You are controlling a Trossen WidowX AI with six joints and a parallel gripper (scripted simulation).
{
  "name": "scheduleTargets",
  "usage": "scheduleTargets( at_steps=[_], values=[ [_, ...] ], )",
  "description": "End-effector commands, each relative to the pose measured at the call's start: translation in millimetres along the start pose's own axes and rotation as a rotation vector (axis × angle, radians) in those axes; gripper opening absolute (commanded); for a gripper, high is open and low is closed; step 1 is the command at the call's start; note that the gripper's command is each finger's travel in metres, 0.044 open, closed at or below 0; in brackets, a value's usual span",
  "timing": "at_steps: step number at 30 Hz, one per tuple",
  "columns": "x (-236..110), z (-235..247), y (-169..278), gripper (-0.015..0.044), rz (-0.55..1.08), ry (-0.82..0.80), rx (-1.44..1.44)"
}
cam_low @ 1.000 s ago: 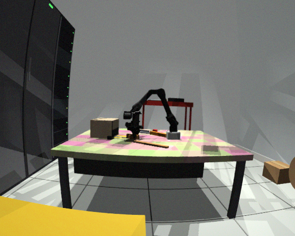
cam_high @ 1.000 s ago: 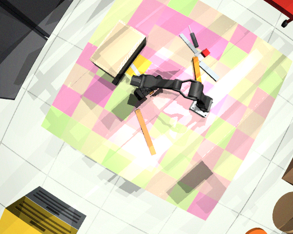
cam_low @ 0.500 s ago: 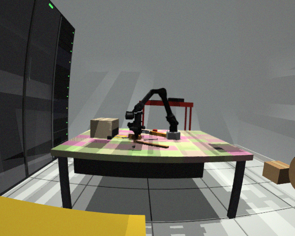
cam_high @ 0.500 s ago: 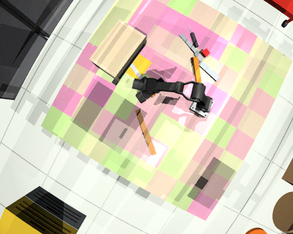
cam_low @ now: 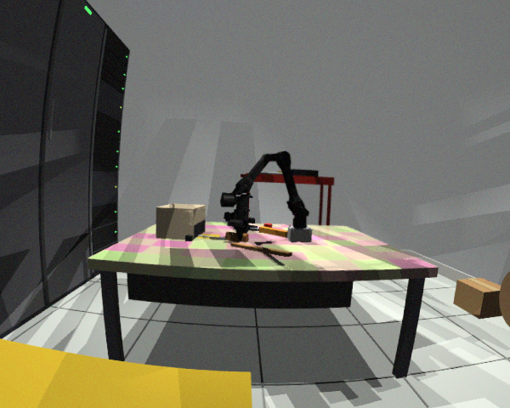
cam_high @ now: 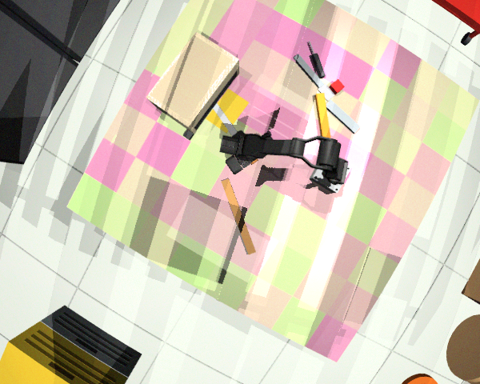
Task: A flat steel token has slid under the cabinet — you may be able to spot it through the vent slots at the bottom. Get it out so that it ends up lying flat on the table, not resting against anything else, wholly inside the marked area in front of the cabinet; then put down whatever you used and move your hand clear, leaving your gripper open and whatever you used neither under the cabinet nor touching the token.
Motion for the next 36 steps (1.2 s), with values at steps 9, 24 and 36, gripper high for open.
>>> scheduleTargets(
  at_steps=[9,24,36],
  values=[
    [1,4,21,0.0000,0.002,0.002,0.000],
    [1,9,46,0.0000,0.004,0.001,0.000],
    [1,11,58,0.0000,0.004,0.000,0.000]
  ],
)
Point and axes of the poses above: the point midway between the two fingers, 35 mm back from their tips, its own x axis out along the fingers, its own z axis across the jaws, y = z × x, the point moved 4 cm from there along -x, back along the fingers, and after that the axes turned 9 degrees about -x, right-handed, at the moved point
